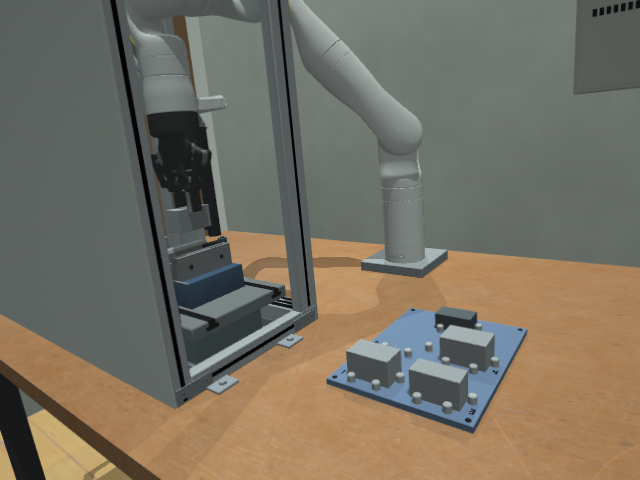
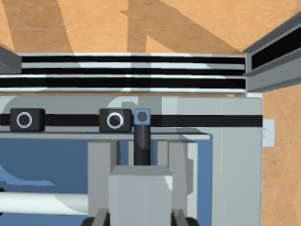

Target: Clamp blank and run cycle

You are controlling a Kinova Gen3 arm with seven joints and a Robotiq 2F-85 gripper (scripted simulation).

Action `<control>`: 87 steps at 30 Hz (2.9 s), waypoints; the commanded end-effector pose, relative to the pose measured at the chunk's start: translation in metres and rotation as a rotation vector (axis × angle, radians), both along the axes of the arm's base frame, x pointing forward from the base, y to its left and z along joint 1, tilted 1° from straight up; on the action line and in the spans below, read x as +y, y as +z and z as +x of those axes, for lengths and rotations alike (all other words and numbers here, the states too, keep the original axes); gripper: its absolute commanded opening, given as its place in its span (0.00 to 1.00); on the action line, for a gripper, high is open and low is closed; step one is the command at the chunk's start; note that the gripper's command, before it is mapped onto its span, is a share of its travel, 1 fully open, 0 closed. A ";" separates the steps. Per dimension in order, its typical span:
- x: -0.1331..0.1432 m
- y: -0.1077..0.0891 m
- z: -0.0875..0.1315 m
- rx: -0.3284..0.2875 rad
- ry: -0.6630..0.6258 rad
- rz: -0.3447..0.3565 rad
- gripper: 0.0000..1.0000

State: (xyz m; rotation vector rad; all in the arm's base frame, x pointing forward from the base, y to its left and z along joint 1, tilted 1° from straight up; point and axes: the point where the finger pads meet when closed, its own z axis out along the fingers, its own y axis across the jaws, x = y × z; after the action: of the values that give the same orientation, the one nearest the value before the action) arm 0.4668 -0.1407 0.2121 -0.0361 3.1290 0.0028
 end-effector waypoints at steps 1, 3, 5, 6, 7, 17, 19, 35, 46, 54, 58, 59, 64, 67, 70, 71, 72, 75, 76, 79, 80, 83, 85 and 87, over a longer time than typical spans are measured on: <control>0.000 0.001 0.001 0.000 0.001 -0.001 0.10; 0.000 0.001 0.001 0.000 0.001 -0.001 0.10; 0.000 0.001 0.001 0.000 0.001 -0.001 0.10; 0.000 0.001 0.001 0.000 0.001 -0.001 0.10; 0.000 0.000 0.004 0.000 0.001 -0.001 0.10; 0.001 -0.001 0.015 0.000 0.001 -0.001 0.10; 0.001 -0.001 0.015 0.000 0.001 -0.001 0.10; 0.001 -0.021 0.015 0.000 0.001 -0.001 0.10; 0.001 -0.025 0.015 0.000 0.001 -0.001 0.10; 0.001 -0.025 0.015 0.000 0.001 -0.001 0.10; 0.001 -0.026 0.015 0.000 0.001 -0.001 0.10; 0.001 -0.027 0.015 0.000 0.001 -0.001 0.10; 0.001 -0.029 0.015 0.000 0.001 -0.001 0.10; 0.001 -0.029 0.015 0.000 0.001 -0.001 0.10; 0.001 -0.029 0.015 0.000 0.001 -0.001 0.10; 0.001 -0.029 0.015 0.000 0.001 -0.001 0.10; 0.001 -0.029 0.015 0.000 0.001 -0.001 0.10; 0.001 -0.030 0.015 0.000 0.001 -0.001 0.10; 0.001 -0.031 0.015 0.000 0.001 -0.001 0.10; 0.001 -0.033 0.015 0.000 0.001 -0.001 0.10; 0.001 -0.033 0.015 0.000 0.001 -0.001 0.10; 0.001 -0.033 0.015 0.000 0.001 -0.001 0.10; 0.001 -0.033 0.015 0.000 0.001 -0.001 0.10; 0.001 -0.033 0.015 0.000 0.001 -0.001 0.10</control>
State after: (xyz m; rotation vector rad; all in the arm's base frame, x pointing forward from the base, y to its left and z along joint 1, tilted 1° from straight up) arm 0.4817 -0.1392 0.1778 -0.0372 3.1303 0.0028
